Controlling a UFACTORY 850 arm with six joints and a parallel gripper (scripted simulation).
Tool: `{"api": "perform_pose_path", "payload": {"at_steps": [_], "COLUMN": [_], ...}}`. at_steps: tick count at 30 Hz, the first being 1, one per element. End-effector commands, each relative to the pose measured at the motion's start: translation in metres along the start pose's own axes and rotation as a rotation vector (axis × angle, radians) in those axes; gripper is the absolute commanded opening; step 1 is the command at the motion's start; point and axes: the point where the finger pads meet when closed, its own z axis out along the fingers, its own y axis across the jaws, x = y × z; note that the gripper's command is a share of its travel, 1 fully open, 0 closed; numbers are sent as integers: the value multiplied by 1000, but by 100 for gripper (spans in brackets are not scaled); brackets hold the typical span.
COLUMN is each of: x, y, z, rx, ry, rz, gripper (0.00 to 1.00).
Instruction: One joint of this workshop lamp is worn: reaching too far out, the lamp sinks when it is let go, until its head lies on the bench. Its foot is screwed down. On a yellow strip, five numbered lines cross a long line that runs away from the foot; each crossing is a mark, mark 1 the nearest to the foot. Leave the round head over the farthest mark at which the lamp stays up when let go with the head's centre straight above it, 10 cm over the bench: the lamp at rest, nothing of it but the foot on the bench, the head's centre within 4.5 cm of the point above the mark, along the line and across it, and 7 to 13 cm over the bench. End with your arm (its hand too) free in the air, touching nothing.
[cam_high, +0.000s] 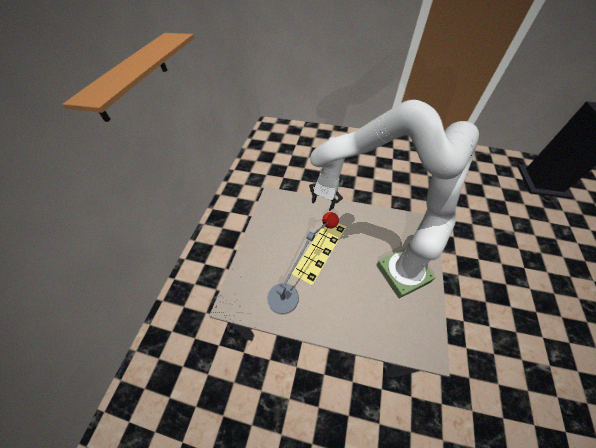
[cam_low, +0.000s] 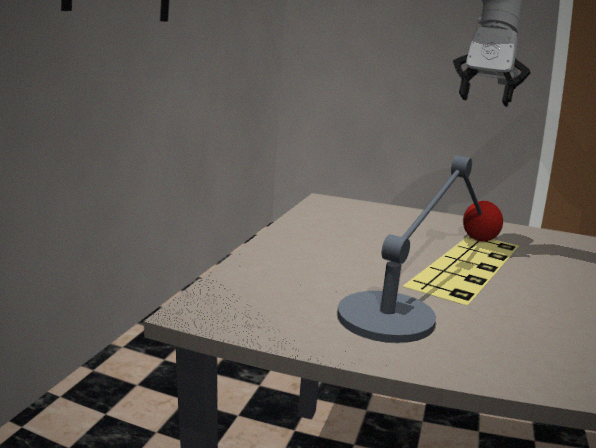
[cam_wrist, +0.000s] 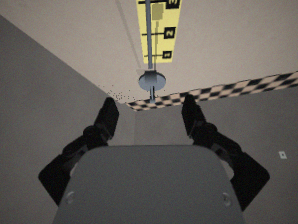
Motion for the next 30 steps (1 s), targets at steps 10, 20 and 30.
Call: {"api": "perform_pose_path", "payload": {"at_steps": [10,20,30], "x": [-45,-82,-111], "y": [0,0,0], "z": [12,23,32], "rx": [2,2,2], "ry": [0,0,-1], "rz": [-1,-1,-1], "gripper": [100,100,100]}}
